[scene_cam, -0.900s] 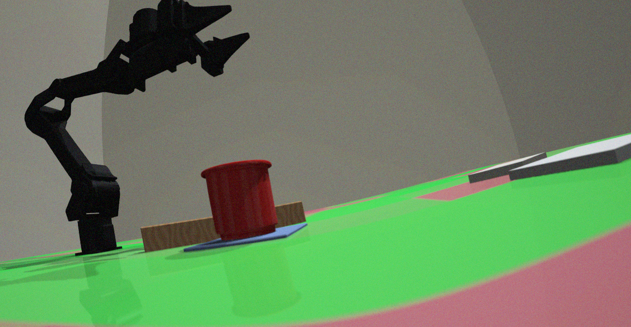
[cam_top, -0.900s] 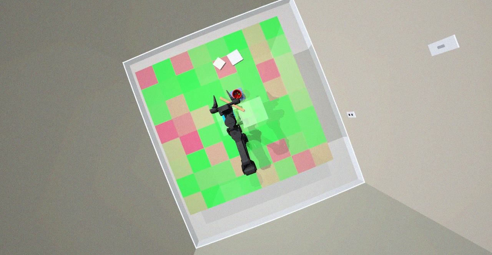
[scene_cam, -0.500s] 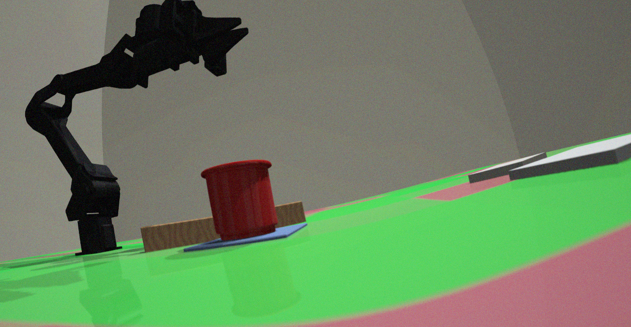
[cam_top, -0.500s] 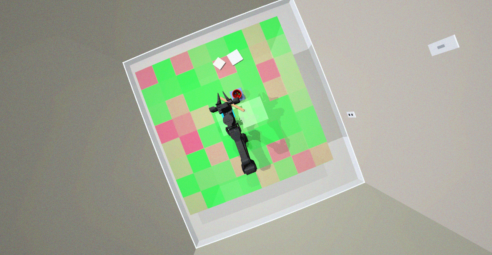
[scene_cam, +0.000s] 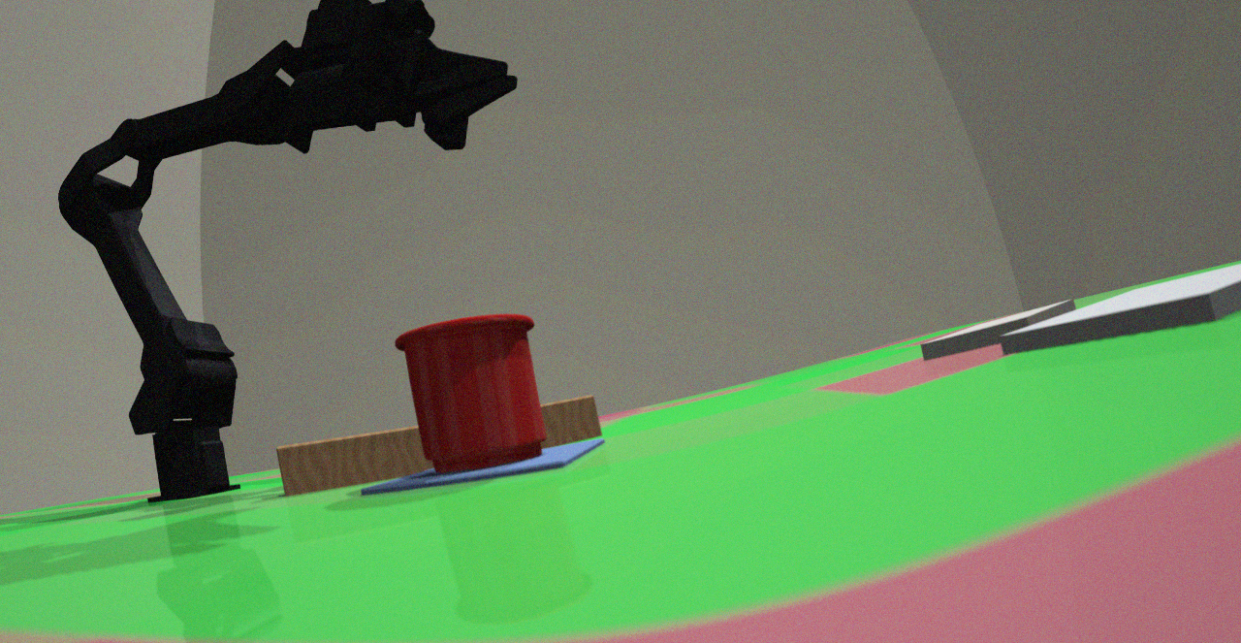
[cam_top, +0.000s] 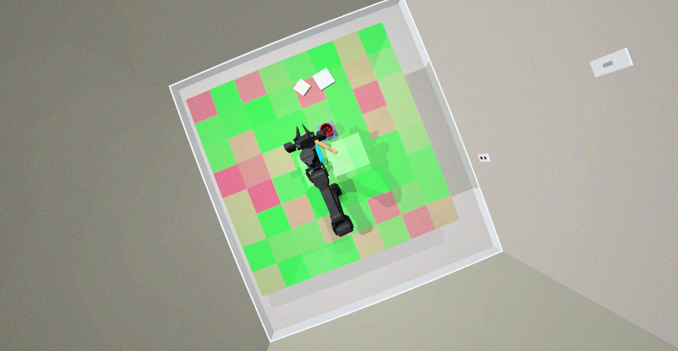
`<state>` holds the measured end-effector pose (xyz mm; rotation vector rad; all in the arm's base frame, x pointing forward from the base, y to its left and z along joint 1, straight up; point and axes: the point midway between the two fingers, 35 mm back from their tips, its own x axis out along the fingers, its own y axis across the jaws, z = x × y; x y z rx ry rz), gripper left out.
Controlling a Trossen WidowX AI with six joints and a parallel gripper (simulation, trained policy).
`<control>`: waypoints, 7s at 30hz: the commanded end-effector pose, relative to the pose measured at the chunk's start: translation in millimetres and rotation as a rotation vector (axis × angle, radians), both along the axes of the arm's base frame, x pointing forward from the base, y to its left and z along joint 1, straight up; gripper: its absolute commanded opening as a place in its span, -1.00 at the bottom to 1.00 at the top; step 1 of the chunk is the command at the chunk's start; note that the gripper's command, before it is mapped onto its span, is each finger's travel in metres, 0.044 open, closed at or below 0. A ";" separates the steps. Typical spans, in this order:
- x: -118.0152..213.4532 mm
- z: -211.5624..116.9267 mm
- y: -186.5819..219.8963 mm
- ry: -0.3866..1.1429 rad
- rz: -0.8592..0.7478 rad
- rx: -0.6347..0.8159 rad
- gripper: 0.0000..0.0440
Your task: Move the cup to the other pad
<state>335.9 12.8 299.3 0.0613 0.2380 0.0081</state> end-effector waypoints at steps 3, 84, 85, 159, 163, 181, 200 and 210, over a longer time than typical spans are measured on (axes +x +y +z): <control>7.1 -5.2 4.8 0.071 -0.003 0.029 -0.45; 10.7 -133.7 -39.0 1.252 -0.038 -0.139 -0.47; 10.3 -136.0 -41.2 1.259 -0.037 -0.143 -0.46; -2.7 -173.3 -10.8 1.273 0.431 -0.443 -1.00; -4.2 -172.4 1.2 1.258 0.442 -0.454 -1.00; -30.2 -183.0 42.9 1.227 0.475 -0.484 -1.00; -73.3 -217.3 51.4 1.243 0.441 -0.473 -1.00; -93.6 -236.9 50.6 1.254 0.417 -0.471 -0.91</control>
